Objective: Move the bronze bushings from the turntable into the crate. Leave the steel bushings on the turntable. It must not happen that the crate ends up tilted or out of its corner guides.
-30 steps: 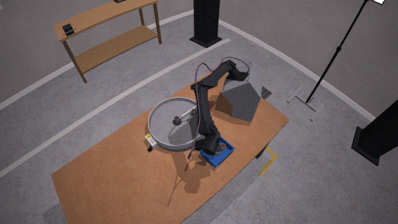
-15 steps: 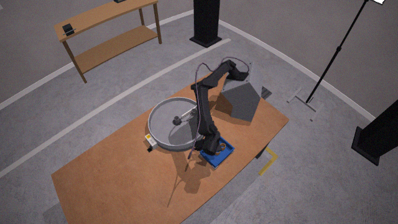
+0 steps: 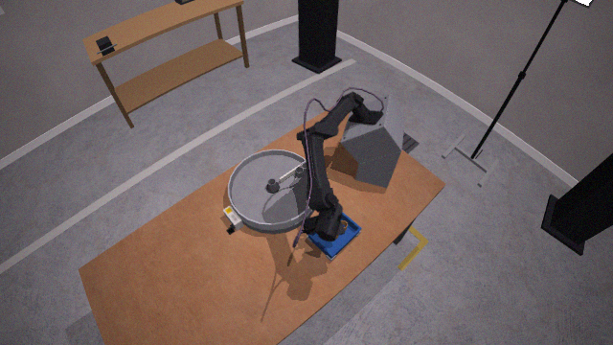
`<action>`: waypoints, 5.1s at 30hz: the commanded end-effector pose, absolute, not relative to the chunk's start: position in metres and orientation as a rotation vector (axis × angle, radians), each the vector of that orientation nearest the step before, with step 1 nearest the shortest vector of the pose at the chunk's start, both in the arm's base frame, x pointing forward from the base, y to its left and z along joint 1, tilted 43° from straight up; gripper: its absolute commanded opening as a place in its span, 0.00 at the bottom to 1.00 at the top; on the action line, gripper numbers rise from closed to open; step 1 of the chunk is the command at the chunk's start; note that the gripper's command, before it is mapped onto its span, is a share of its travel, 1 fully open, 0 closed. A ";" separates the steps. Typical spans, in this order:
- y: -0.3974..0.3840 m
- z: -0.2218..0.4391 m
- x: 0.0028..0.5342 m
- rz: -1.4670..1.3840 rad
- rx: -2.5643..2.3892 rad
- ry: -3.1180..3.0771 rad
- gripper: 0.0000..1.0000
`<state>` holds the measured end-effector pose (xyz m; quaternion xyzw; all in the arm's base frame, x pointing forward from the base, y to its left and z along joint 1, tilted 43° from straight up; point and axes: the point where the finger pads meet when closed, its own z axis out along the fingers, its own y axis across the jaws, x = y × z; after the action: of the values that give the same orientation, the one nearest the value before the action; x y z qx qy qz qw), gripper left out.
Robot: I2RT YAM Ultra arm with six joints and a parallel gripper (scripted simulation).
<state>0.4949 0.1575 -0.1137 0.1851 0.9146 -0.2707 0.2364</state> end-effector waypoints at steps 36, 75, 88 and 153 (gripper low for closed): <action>0.185 -0.084 0.501 -0.682 0.473 2.466 0.00; 0.185 -0.084 0.503 -0.677 0.471 2.464 0.00; 0.185 -0.084 0.504 -0.673 0.470 2.462 0.00; 0.149 -0.126 0.529 -0.675 0.471 2.457 0.00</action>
<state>0.5171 0.1177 -0.1527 0.1885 0.9135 -0.2711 0.2375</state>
